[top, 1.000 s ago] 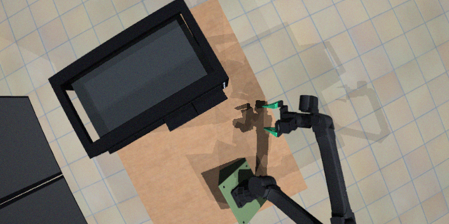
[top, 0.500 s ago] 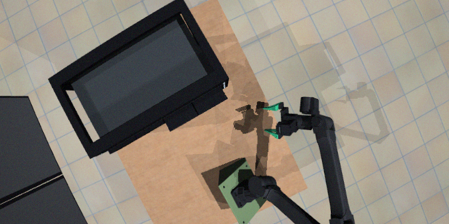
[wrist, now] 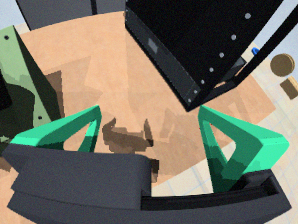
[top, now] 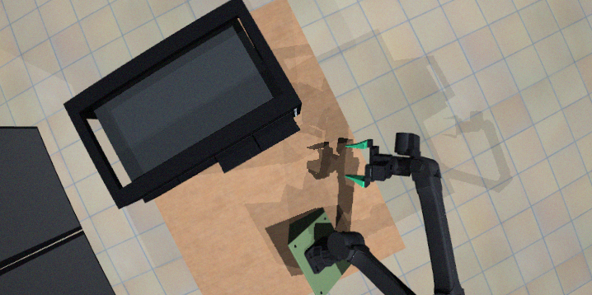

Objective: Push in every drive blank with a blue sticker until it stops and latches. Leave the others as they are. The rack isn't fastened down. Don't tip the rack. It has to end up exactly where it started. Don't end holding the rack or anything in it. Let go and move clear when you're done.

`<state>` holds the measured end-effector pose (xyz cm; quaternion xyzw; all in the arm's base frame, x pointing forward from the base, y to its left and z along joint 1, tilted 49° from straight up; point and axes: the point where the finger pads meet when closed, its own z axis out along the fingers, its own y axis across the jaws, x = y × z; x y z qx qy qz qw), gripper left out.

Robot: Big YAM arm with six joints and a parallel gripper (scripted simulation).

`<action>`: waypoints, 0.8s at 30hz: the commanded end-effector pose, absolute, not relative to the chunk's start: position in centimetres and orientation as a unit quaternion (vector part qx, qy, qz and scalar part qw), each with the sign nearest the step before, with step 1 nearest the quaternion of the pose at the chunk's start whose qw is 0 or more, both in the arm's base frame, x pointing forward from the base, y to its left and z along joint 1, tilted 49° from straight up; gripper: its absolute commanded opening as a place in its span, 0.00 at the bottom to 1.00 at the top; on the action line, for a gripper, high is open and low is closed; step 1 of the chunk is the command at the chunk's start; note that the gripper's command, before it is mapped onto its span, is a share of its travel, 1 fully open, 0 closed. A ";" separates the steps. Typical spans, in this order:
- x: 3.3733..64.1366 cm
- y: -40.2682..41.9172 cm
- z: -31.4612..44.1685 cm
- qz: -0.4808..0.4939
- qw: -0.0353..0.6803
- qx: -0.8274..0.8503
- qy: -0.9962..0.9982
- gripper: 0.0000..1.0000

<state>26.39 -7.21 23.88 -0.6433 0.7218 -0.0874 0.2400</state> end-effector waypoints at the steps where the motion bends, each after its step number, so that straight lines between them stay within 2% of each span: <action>1: 26.3 -6.2 24.3 -0.081 0.259 -0.621 0.736 1.00; 14: 25.3 -0.9 24.2 -0.012 0.375 -0.481 0.792 1.00; 24: 24.7 1.8 24.2 0.027 0.429 -0.402 0.809 1.00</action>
